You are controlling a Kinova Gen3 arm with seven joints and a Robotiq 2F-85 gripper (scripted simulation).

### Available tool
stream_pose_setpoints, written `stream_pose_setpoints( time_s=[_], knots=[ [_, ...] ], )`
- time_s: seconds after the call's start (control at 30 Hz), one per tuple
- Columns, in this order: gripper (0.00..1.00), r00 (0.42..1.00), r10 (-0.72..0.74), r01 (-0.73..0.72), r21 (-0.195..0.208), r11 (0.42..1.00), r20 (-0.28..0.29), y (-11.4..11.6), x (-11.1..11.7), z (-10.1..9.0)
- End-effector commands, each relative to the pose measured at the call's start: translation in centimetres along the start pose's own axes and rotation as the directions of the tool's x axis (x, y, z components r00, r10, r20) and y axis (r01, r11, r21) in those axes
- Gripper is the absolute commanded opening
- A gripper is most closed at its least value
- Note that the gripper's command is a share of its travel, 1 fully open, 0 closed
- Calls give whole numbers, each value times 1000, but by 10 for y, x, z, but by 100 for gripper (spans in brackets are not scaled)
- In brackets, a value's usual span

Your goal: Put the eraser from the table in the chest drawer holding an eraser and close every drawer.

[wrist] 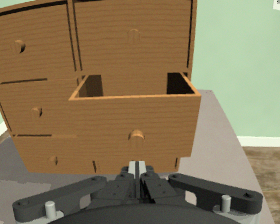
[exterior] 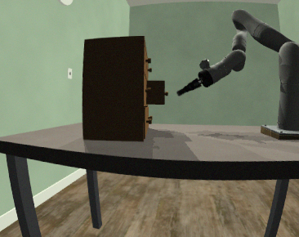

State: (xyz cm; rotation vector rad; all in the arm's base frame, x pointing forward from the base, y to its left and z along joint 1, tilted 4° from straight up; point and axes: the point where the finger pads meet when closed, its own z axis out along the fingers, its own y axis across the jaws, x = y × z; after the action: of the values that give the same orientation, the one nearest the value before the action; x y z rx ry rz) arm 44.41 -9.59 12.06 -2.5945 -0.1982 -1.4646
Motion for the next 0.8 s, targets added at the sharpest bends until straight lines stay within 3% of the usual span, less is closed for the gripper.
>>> stream_pose_setpoints(
  time_s=[0.0,0.77],
  knots=[
    [0,1000,-1,1,0,1000,-1,0,1,0],
    [0,1000,-1,1,0,1000,-1,0,3,5]
  ],
)
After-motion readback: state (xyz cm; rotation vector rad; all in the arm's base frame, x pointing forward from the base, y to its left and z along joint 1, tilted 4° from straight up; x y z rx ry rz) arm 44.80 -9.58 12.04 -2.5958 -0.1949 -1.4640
